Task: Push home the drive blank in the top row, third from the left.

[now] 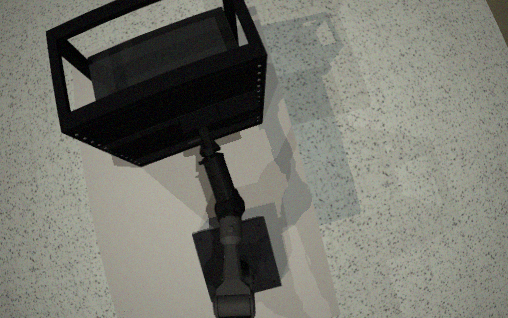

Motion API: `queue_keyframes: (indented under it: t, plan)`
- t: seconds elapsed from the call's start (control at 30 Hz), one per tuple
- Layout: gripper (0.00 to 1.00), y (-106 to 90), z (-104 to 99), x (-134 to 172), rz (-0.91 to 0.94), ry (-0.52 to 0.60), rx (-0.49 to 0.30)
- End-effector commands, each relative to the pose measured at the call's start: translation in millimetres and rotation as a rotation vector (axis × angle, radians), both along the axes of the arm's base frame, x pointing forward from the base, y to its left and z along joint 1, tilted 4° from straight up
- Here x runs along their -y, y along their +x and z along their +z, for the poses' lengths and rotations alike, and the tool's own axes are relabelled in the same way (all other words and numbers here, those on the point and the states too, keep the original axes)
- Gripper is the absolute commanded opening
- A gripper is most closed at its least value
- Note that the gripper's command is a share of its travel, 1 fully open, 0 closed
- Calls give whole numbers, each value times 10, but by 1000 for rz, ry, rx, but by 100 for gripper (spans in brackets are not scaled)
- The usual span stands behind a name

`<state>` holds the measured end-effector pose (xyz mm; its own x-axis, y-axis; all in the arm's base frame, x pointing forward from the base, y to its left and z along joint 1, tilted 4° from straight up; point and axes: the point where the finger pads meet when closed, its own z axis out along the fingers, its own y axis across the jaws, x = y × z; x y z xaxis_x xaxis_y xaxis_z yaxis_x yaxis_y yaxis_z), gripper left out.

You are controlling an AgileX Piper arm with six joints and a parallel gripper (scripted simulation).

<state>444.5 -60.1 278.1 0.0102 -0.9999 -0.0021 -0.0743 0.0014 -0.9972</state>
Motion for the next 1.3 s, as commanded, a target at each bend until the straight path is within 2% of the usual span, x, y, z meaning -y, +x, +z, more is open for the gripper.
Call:
queue_keyframes:
  t: [0.0, 0.83, 1.27]
  plan:
    - [0, 22, 0, -1, 1, 0, 0]
    - [0, 211, -26, -5, 1, 0, 0]
    - [0, 230, -31, -5, 1, 0, 0]
